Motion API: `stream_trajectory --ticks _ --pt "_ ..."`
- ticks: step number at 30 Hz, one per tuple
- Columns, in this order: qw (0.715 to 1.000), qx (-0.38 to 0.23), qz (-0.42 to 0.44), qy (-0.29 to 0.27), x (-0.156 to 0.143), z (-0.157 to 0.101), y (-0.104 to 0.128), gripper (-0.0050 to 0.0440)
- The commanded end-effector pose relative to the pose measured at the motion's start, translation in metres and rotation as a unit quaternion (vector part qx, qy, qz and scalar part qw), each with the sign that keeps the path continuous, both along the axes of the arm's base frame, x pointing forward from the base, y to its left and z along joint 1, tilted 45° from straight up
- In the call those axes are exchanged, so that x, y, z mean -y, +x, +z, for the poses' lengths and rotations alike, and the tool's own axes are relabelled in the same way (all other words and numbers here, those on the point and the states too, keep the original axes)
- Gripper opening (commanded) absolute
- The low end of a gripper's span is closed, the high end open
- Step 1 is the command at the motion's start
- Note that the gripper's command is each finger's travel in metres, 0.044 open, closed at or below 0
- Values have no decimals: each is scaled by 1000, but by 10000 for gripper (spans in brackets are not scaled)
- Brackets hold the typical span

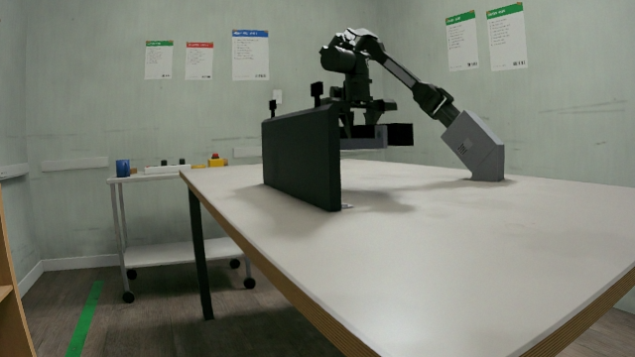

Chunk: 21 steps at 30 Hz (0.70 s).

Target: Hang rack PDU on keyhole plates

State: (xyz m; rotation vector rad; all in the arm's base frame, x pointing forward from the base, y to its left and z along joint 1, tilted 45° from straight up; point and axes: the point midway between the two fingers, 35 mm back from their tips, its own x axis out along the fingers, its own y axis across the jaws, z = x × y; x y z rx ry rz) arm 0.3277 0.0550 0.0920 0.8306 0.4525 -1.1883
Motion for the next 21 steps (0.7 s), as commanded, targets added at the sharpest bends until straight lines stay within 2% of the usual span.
stream_trajectory --ticks 1,14,21 --pt "1000 15 5 7 -5 10 8 -50" --pt "1000 16 6 7 -6 12 14 -50" --pt "1000 11 1 6 -2 8 9 -50"
